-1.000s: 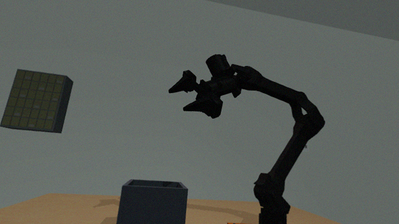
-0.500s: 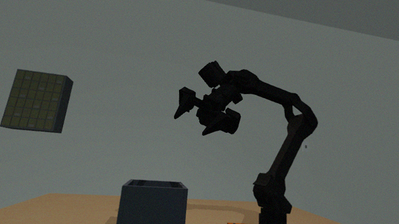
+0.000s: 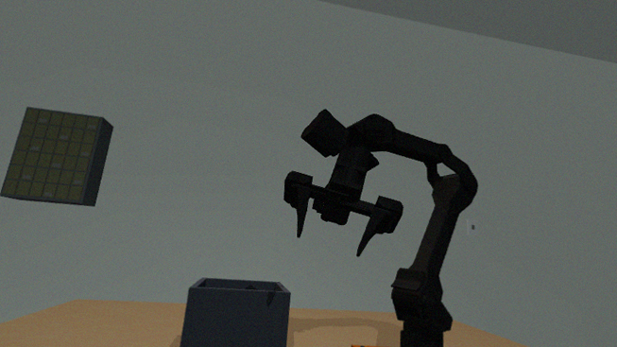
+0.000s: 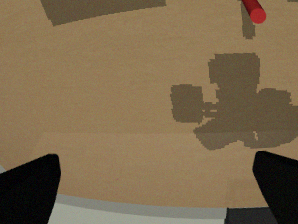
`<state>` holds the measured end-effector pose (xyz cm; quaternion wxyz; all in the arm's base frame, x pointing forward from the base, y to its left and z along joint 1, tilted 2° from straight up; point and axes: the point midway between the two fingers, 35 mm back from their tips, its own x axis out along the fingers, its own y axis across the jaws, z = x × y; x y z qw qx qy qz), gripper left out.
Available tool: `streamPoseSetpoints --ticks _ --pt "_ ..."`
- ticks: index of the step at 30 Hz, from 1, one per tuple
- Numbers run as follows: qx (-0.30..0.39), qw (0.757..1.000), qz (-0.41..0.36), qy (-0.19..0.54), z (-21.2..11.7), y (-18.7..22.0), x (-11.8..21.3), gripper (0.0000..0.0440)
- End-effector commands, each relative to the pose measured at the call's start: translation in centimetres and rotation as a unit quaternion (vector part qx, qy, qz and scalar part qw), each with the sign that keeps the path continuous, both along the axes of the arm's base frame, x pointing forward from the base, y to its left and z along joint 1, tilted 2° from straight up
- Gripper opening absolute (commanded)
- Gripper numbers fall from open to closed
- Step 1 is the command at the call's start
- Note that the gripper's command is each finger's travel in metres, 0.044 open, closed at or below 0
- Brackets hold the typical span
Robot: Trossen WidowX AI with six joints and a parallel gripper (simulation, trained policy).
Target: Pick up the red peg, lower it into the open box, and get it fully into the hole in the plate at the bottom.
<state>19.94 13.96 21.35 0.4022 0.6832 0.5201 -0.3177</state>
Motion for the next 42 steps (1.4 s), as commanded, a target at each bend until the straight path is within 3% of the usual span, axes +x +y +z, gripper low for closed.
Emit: streamPoseSetpoints --ticks 1,24,42 --pt "-0.018 0.999 0.019 0.019 -1.1 0.2 -0.8 0.0430" --pt "-0.131 0.971 0.153 0.129 -8.9 0.1 -5.6 0.0440" --pt "-0.171 0.956 0.181 0.153 -14.8 -0.6 -6.5 0.0440"
